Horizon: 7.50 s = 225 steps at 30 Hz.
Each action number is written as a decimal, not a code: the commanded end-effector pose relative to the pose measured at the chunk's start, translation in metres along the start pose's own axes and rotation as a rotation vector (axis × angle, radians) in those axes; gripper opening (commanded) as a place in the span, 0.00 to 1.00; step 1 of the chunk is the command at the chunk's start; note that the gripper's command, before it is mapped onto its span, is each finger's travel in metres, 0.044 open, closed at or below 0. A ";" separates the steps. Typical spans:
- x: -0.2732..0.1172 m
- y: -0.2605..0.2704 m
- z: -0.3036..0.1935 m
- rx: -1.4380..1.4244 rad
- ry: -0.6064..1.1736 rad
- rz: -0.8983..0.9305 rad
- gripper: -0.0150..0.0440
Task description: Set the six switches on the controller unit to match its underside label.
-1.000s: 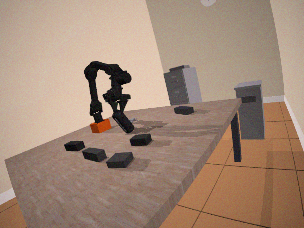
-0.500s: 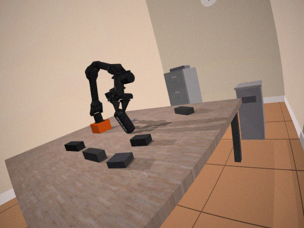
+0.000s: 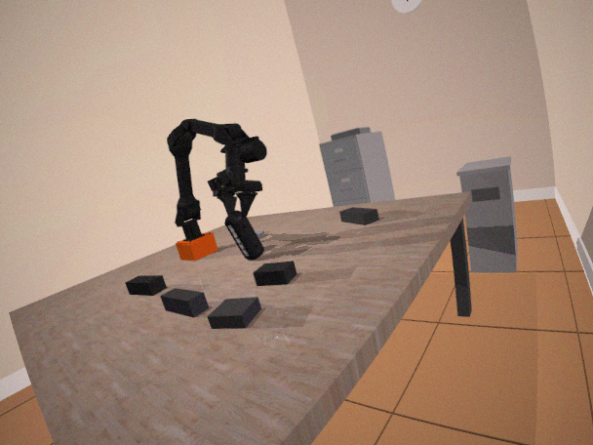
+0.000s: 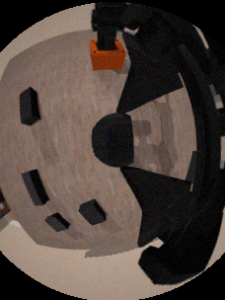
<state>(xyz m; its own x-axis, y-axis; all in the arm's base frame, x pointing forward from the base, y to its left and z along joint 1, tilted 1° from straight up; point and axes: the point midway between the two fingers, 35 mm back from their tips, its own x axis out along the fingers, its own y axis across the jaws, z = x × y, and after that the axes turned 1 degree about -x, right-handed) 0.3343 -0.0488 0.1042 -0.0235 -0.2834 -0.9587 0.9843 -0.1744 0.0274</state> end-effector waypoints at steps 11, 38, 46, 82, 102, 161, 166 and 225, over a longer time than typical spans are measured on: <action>-0.004 0.001 -0.016 -0.001 0.051 0.001 0.83; -0.009 0.001 -0.036 -0.001 0.116 0.002 0.83; -0.010 0.001 -0.042 -0.001 0.135 0.002 0.83; -0.012 0.002 -0.069 -0.001 0.224 0.003 0.83; -0.011 0.002 -0.084 -0.001 0.270 0.004 0.83; 0.001 0.002 -0.129 -0.001 0.273 0.004 0.83; 0.002 0.003 -0.133 -0.001 0.274 0.004 0.83; 0.031 0.003 -0.170 -0.001 0.276 0.004 0.83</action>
<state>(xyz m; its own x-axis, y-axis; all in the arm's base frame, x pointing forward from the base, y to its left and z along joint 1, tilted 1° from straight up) 0.3693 0.1071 0.0347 0.0482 -0.0014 -0.9988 0.9860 -0.1600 0.0478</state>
